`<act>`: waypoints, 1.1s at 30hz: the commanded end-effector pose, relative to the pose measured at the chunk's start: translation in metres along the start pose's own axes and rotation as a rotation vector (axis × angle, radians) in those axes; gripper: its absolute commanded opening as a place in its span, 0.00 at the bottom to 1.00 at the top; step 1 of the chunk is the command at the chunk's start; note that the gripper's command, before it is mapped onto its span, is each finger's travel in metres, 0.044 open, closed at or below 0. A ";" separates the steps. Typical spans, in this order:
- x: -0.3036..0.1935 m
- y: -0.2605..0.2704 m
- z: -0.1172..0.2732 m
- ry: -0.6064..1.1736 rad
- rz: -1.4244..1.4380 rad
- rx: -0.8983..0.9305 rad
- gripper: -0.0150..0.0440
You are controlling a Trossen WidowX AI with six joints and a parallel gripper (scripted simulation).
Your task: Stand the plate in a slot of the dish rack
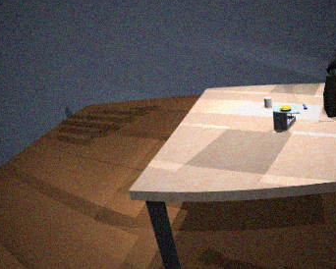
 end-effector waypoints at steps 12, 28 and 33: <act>-0.064 -0.041 -0.032 -0.026 0.357 -0.035 0.93; -0.121 -0.103 -0.065 -0.001 0.599 -0.110 0.93; -0.134 -0.125 -0.075 0.011 0.651 -0.139 0.93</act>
Point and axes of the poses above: the point midway between the two fingers, 35 mm back from their tips, its own z axis back along the fingers, its own y axis across the jaws, x = y × z, the point moved 10 cm from there along z, back along the fingers, and after that the axes turned 1 degree about -z, right-handed, at the moved point
